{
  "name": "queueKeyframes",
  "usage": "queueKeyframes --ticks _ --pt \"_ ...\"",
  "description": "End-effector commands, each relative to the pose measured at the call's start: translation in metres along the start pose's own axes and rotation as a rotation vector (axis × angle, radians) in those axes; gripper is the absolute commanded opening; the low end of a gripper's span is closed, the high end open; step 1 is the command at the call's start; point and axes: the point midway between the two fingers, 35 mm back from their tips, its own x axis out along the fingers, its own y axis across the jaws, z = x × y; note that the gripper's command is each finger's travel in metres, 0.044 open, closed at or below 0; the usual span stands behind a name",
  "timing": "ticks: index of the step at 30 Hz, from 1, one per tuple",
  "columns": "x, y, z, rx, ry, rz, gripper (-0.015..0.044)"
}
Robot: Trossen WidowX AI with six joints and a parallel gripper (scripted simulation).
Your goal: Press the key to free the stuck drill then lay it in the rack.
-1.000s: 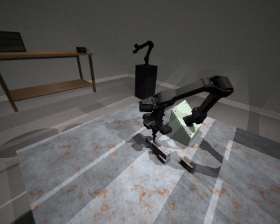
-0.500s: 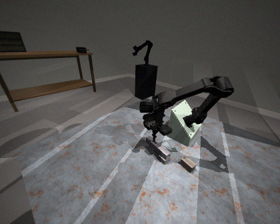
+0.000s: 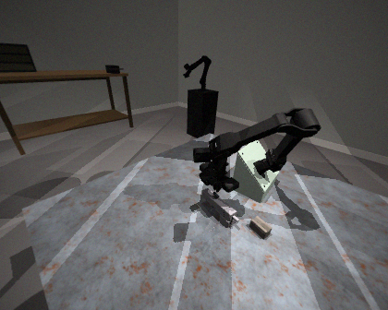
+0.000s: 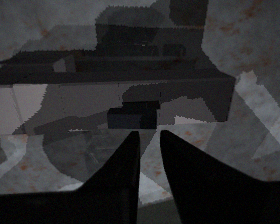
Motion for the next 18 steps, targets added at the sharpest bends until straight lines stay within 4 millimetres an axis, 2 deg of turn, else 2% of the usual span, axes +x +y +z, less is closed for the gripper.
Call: queueKeyframes --ticks 1,4,8,10,12,18 --pt "-0.035 -0.005 0.009 -0.007 -0.016 -0.010 0.0157" --pt "-0.069 -0.006 0.008 -0.007 -0.015 -0.009 0.0236" --pt "-0.072 -0.006 0.008 -0.007 -0.015 -0.009 0.0341" --pt "-0.059 0.002 0.011 -0.075 -0.027 -0.020 0.0394" --pt "-0.047 0.024 0.015 -0.274 -0.010 -0.044 0.0440" --pt "-0.007 0.096 0.018 -0.953 0.010 -0.057 0.0440"
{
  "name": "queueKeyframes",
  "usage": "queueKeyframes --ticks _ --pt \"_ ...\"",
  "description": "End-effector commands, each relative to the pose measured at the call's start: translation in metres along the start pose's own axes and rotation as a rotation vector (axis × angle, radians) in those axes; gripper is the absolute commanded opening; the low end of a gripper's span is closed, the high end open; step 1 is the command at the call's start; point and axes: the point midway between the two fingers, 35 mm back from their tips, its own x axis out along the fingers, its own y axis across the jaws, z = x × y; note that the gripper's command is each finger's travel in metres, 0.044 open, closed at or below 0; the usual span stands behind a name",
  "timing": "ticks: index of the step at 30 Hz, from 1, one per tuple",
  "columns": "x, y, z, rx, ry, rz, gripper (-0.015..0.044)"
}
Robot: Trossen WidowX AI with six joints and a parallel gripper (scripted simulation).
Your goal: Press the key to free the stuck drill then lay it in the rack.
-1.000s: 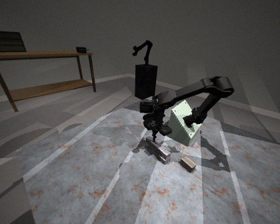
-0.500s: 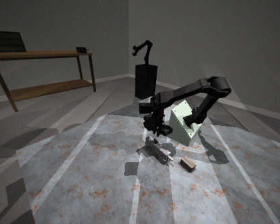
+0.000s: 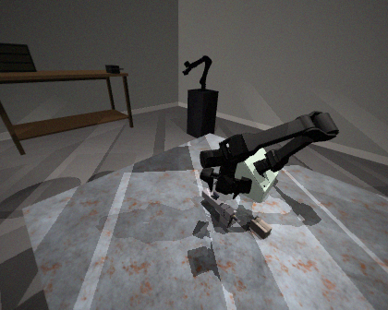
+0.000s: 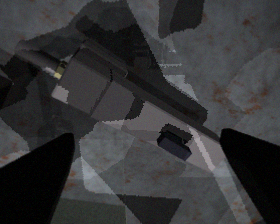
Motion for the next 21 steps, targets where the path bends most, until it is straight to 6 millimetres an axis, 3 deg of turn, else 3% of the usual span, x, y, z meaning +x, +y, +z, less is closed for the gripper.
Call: queueKeyframes --ticks 1,4,6,21 --pt "0.024 0.046 0.028 -0.491 -0.017 0.004 0.0440" --pt "0.042 0.085 0.044 -0.885 -0.050 0.024 0.0440" --pt "0.046 0.096 0.047 -0.983 -0.060 0.031 0.0440" --pt "0.046 0.096 0.047 -0.985 -0.060 0.031 0.0440"
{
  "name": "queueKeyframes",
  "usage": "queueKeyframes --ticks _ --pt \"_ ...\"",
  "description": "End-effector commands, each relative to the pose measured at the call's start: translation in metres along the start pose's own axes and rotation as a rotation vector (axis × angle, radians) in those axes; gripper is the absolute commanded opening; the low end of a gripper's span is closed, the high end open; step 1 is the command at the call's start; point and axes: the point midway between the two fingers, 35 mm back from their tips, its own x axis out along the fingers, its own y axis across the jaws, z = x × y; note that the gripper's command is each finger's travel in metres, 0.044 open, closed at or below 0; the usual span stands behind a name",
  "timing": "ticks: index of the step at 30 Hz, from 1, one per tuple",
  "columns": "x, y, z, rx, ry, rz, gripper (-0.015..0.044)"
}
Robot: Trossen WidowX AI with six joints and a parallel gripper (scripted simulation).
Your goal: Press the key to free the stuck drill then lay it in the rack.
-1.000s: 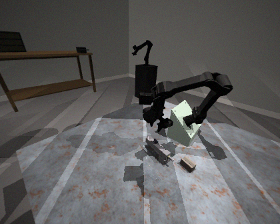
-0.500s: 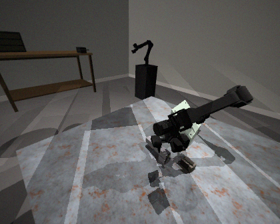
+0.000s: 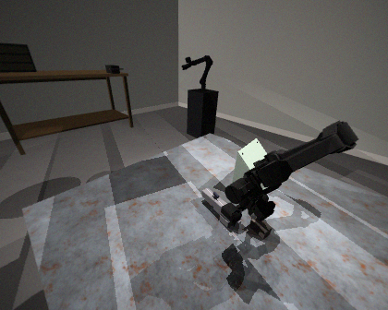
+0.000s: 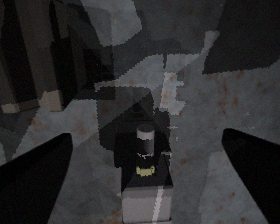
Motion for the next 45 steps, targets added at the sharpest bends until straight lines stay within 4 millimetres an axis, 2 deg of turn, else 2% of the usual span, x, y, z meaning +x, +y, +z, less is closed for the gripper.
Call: queueKeyframes --ticks 1,7,37,42,45 --pt "0.000 0.000 0.001 -0.011 -0.005 0.000 0.0440" --pt "0.003 0.000 0.001 -0.011 -0.005 0.000 0.0440" --pt "0.050 0.001 -0.012 -0.011 -0.006 0.001 0.0440" --pt "0.052 0.001 -0.012 -0.011 -0.006 0.001 0.0440" --pt "0.049 -0.001 -0.011 -0.018 -0.003 -0.005 0.0361"
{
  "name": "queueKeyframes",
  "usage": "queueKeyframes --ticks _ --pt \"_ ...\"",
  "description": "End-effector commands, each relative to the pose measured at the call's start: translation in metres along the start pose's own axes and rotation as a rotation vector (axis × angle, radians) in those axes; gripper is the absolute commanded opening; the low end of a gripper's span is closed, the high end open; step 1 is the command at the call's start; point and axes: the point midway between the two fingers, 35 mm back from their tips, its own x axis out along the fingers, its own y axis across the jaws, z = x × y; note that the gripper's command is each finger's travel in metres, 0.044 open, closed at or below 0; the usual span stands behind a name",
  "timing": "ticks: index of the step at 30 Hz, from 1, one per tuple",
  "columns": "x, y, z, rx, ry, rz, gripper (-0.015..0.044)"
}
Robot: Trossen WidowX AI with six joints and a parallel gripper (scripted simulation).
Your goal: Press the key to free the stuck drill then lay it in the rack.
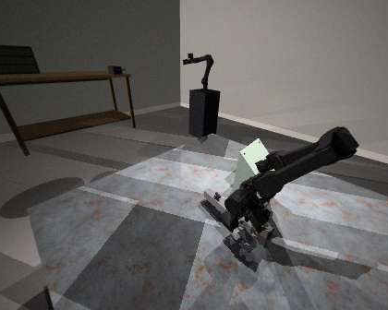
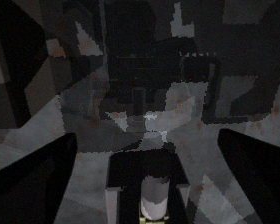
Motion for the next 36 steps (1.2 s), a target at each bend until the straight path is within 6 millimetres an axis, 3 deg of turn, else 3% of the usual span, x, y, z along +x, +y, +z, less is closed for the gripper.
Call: queueKeyframes --ticks 1,13,36 --pt "-0.001 0.000 0.000 -0.001 0.000 -0.001 0.0335" --pt "-0.001 0.000 0.000 -0.001 0.000 -0.001 0.0020" --pt "-0.002 0.001 0.017 0.006 -0.004 0.005 0.0000"
